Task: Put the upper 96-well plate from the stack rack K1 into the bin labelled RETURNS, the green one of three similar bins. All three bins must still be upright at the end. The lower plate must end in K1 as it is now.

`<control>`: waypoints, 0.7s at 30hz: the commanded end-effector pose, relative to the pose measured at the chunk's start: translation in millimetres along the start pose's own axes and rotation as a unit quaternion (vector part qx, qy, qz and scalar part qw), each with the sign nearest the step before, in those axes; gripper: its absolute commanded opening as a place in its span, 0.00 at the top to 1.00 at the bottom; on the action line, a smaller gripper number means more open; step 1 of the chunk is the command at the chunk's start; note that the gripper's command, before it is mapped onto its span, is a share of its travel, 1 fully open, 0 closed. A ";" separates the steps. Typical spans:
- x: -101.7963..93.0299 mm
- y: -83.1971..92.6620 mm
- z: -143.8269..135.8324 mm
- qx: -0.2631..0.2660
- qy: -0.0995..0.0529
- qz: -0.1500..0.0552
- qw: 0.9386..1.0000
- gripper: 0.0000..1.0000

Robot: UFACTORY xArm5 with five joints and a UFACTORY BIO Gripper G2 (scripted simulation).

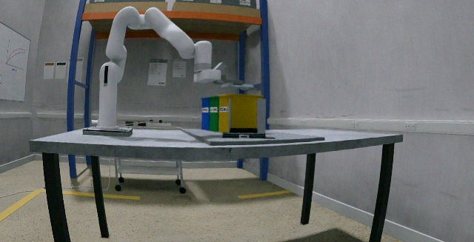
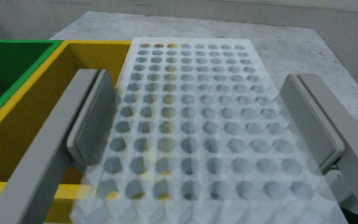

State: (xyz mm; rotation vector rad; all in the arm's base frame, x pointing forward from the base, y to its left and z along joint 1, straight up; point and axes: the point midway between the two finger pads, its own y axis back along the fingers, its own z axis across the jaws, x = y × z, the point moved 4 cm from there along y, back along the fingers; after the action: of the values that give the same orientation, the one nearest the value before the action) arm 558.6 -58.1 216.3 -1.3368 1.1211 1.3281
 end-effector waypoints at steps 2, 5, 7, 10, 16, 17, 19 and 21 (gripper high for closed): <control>-1.7 -4.8 10.9 0.004 0.003 -0.004 1.000 1.00; -1.2 -7.4 20.6 0.004 0.003 -0.004 1.000 1.00; -0.9 -9.1 27.1 0.004 0.003 -0.004 1.000 1.00; -0.4 -11.7 36.7 0.004 0.003 -0.004 1.000 1.00; 0.5 -16.9 56.1 0.004 0.003 -0.004 1.000 1.00; 0.7 -17.8 59.3 0.004 0.003 -0.004 1.000 1.00; 0.7 -17.8 59.3 0.004 0.003 -0.004 1.000 1.00; 1.0 -19.5 65.8 0.004 0.003 -0.004 1.000 1.00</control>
State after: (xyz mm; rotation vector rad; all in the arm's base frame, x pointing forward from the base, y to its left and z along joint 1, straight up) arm 564.1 1.8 213.4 -1.3360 1.1208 1.3287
